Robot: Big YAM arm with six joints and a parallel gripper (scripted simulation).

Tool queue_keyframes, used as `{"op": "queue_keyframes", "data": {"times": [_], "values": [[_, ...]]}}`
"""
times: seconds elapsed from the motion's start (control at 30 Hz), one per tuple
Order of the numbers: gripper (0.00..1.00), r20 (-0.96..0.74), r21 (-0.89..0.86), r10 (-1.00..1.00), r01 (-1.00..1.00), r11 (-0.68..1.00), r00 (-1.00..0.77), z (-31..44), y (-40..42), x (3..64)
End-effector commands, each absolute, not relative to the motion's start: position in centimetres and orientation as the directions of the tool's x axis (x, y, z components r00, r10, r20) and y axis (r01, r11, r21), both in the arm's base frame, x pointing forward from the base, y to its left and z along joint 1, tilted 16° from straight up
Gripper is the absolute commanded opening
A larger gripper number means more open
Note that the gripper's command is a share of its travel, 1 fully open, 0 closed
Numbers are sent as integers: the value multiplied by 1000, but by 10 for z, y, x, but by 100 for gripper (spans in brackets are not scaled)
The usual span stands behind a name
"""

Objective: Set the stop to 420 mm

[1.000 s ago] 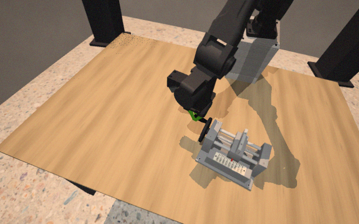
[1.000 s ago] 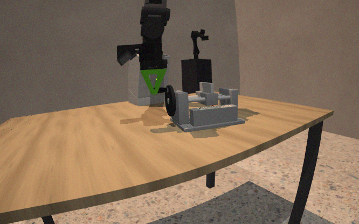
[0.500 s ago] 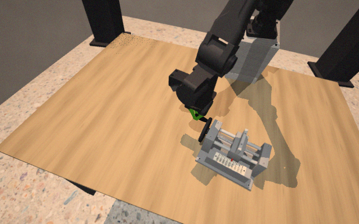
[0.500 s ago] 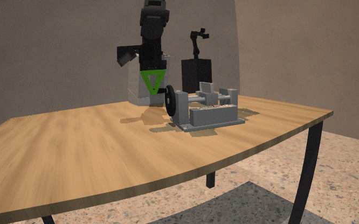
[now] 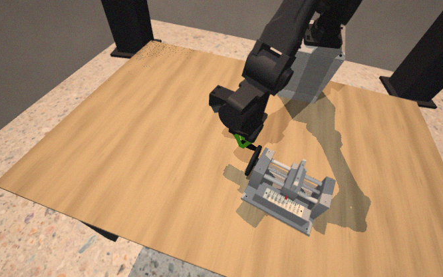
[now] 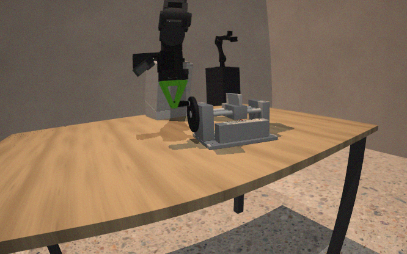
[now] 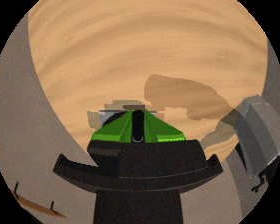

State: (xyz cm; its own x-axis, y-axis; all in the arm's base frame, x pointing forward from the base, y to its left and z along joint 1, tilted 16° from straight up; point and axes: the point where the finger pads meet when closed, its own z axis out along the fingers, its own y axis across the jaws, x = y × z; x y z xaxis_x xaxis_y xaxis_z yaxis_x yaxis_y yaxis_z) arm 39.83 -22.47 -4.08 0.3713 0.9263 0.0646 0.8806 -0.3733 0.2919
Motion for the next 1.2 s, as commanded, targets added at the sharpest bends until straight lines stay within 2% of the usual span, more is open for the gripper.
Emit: {"op": "queue_keyframes", "data": {"times": [0.0,1.17], "values": [[6,69,264,928,890,-371,366,-53,-220,385],[6,68,253,931,896,-364,359,-84,-209,384]]}}
